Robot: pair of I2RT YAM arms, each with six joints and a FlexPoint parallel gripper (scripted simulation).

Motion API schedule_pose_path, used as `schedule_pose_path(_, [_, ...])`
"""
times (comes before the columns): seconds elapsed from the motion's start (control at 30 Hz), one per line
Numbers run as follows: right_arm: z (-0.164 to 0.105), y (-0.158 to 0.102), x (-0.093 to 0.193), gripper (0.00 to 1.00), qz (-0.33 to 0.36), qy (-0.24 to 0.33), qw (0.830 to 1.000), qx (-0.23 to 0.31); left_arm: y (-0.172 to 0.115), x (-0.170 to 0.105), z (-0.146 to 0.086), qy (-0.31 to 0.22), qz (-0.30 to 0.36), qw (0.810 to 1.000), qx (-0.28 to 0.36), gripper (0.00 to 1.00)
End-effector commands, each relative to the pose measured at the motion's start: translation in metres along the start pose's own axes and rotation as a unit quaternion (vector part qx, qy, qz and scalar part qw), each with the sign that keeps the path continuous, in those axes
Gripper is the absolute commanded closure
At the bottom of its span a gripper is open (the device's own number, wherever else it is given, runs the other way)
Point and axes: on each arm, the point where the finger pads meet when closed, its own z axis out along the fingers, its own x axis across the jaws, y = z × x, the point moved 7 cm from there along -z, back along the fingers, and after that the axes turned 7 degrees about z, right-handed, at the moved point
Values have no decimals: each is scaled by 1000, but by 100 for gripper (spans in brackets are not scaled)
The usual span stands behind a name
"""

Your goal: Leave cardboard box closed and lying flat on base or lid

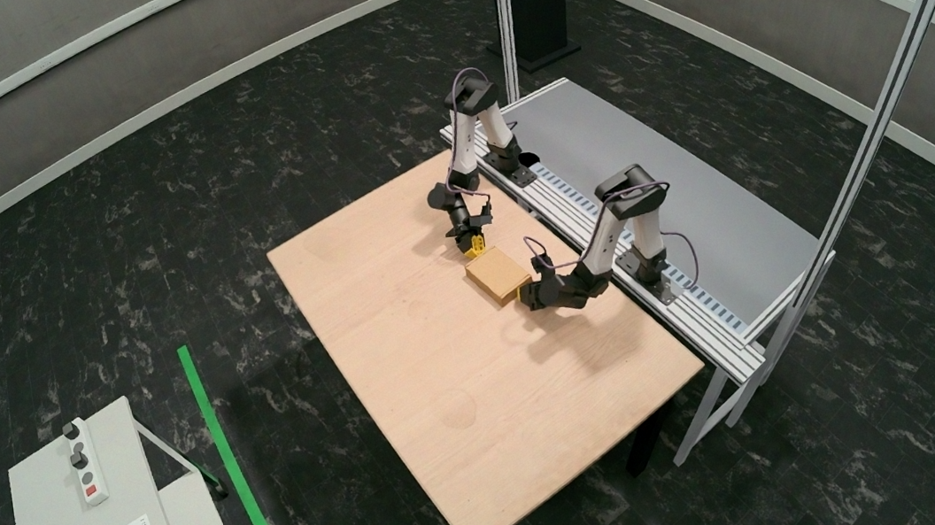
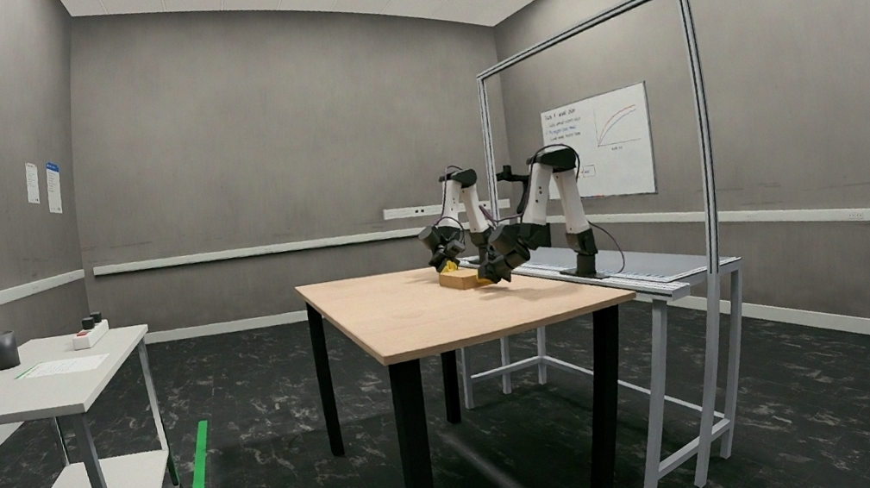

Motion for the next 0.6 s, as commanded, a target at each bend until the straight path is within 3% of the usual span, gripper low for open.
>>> schedule_pose_path(0.0, [1, -4, 13, 100, 12, 21, 1000, -4, -1, -10, 2, -18, -12, 1000, -10, 100])
schedule_pose_path(0.57, [-7, 5, 3, 100, -3, 7, 1000, -10, 7, 12, -7, 8, 16, 1000, -13, 100])
